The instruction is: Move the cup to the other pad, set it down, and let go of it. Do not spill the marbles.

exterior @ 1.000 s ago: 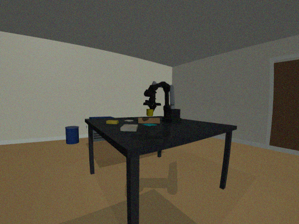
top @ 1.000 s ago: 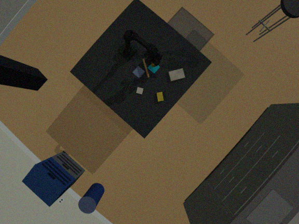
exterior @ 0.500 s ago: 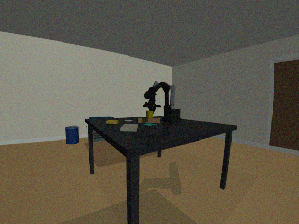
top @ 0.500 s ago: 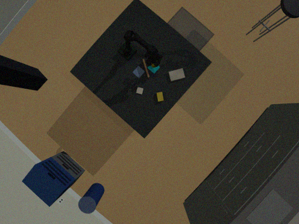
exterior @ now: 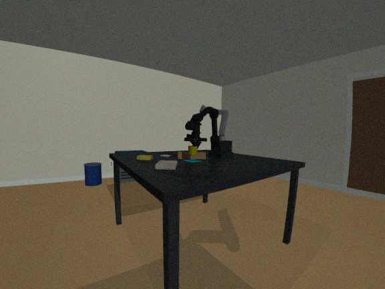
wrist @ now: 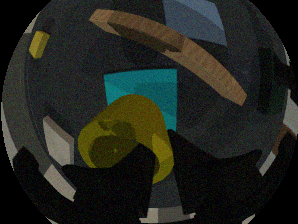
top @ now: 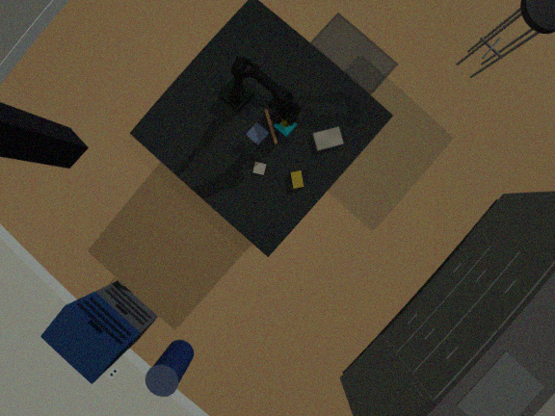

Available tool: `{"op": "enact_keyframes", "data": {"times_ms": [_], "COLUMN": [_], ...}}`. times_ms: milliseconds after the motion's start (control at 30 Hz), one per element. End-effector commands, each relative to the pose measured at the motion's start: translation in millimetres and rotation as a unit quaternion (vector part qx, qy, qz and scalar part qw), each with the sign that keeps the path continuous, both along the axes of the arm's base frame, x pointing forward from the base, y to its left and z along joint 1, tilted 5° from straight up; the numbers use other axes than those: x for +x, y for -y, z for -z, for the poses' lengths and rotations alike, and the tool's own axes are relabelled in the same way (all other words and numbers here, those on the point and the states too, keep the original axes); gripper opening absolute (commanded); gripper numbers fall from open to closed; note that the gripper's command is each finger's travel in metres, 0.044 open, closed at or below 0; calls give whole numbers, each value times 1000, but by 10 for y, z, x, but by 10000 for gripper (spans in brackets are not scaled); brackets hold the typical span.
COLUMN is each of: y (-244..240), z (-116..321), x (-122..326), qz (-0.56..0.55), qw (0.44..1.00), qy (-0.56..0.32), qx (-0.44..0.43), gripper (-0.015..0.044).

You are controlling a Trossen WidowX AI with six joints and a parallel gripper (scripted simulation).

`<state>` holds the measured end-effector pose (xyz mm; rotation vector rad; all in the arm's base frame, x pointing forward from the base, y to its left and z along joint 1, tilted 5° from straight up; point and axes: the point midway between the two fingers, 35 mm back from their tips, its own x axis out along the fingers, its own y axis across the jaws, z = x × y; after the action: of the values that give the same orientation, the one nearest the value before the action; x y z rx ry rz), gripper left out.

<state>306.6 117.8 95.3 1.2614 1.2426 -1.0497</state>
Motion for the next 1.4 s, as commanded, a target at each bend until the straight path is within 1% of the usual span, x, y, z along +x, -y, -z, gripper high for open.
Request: {"op": "enact_keyframes", "data": {"times_ms": [0, 700, 1300, 1367], "y": [2, -23, -30, -30], "z": [96, 416, 394, 394], "x": [-6, 2, 8, 8], "qz": [3, 3, 0, 0], "qw": [1000, 1000, 1000, 1000], "qy": [-6, -6, -3, -3], "qx": [-3, -3, -1, -1], "gripper": [0, 0, 0, 53]}}
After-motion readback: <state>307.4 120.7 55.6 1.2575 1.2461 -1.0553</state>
